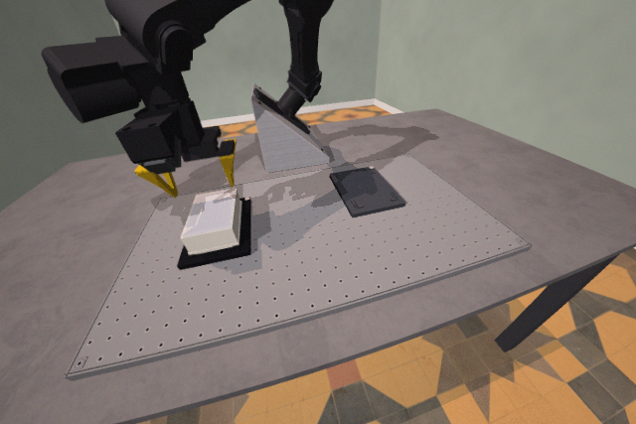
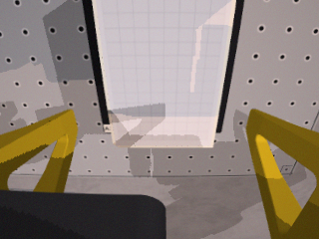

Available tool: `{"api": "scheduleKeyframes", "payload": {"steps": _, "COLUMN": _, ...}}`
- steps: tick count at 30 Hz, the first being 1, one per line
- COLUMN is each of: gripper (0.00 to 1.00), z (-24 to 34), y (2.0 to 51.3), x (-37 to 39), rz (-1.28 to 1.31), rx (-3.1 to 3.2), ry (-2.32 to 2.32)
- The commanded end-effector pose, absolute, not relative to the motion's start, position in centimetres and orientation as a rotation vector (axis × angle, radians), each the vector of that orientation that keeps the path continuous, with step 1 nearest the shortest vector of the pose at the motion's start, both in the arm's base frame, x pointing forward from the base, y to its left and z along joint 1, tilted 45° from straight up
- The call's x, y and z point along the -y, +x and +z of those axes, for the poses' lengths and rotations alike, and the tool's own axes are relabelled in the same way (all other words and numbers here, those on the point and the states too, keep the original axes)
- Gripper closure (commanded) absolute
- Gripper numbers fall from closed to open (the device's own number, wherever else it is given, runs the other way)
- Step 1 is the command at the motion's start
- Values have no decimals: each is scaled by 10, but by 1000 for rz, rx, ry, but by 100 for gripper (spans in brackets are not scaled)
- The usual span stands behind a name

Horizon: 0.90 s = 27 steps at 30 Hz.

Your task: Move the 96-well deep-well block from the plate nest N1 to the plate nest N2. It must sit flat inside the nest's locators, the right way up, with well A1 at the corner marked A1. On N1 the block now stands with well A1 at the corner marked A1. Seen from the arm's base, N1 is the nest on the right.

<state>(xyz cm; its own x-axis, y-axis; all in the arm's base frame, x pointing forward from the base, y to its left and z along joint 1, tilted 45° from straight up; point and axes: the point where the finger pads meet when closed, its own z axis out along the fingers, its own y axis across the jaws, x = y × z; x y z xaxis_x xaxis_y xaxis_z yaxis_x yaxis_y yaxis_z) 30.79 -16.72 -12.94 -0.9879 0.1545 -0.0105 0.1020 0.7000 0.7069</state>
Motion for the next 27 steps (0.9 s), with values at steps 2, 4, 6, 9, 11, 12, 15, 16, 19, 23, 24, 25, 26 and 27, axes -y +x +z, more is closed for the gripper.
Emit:
{"api": "scheduleKeyframes", "payload": {"steps": 2, "gripper": 0, "z": -125, "y": 309, "x": 175, "rz": 1150, "rx": -2818, "ry": 225}}
{"api": "scheduleKeyframes", "payload": {"steps": 4, "gripper": 0, "z": -125, "y": 309, "x": 175, "rz": 1150, "rx": -2818, "ry": 225}}
{"api": "scheduleKeyframes", "payload": {"steps": 6, "gripper": 0, "z": -125, "y": 309, "x": 175, "rz": 1150, "rx": -2818, "ry": 225}}
{"api": "scheduleKeyframes", "payload": {"steps": 9, "gripper": 0, "z": -125, "y": 309, "x": 175, "rz": 1150, "rx": -2818, "ry": 225}}
{"api": "scheduleKeyframes", "payload": {"steps": 11, "gripper": 0, "z": -125, "y": 309, "x": 175, "rz": 1150, "rx": -2818, "ry": 225}}
{"api": "scheduleKeyframes", "payload": {"steps": 12, "gripper": 0, "z": -125, "y": 309, "x": 175, "rz": 1150, "rx": -2818, "ry": 225}}
{"api": "scheduleKeyframes", "payload": {"steps": 15, "gripper": 0, "z": -127, "y": 310, "x": 173, "rz": 1150, "rx": -2817, "ry": 225}}
{"api": "scheduleKeyframes", "payload": {"steps": 16, "gripper": 0, "z": -129, "y": 310, "x": 171, "rz": 1150, "rx": -2817, "ry": 225}}
{"api": "scheduleKeyframes", "payload": {"steps": 19, "gripper": 0, "z": -132, "y": 311, "x": 168, "rz": 1150, "rx": -2817, "ry": 225}}
{"api": "scheduleKeyframes", "payload": {"steps": 23, "gripper": 0, "z": -135, "y": 311, "x": 166, "rz": 1150, "rx": -2817, "ry": 225}}
{"api": "scheduleKeyframes", "payload": {"steps": 24, "gripper": 0, "z": -136, "y": 311, "x": 165, "rz": 1150, "rx": -2817, "ry": 225}}
{"api": "scheduleKeyframes", "payload": {"steps": 25, "gripper": 0, "z": -137, "y": 312, "x": 163, "rz": 1150, "rx": -2817, "ry": 225}}
{"api": "scheduleKeyframes", "payload": {"steps": 26, "gripper": 0, "z": -138, "y": 312, "x": 162, "rz": 1150, "rx": -2817, "ry": 225}}
{"api": "scheduleKeyframes", "payload": {"steps": 27, "gripper": 0, "z": -139, "y": 312, "x": 161, "rz": 1150, "rx": -2817, "ry": 225}}
